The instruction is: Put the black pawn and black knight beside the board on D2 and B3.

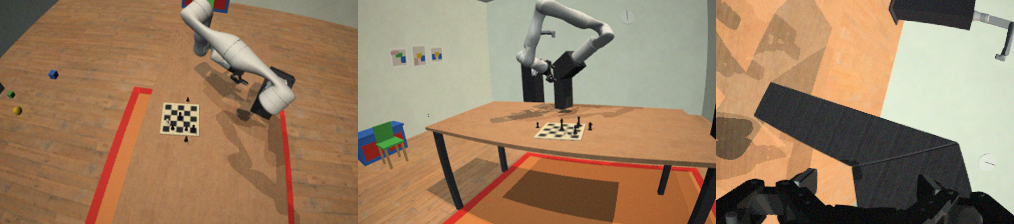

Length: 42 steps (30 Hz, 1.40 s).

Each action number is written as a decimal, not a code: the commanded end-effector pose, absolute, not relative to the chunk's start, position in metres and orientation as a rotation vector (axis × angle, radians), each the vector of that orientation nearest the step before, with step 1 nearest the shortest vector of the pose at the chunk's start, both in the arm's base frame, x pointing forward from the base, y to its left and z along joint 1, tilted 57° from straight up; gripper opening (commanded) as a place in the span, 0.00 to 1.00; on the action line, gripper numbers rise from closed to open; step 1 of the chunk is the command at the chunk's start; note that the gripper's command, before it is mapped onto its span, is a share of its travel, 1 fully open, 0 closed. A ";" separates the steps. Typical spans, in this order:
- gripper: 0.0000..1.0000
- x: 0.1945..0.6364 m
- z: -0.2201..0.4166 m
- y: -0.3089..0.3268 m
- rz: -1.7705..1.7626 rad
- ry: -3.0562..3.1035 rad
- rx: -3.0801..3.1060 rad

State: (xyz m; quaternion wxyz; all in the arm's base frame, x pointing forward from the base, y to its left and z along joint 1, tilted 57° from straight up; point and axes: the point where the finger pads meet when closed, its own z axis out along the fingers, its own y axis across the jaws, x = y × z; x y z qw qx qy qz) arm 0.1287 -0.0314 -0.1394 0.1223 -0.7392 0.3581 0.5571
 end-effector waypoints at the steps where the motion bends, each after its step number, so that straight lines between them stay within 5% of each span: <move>1: 1.00 0.129 -0.139 -0.032 1.625 1.047 -2.157; 42: 1.00 0.137 -0.136 -0.040 1.637 1.153 -2.185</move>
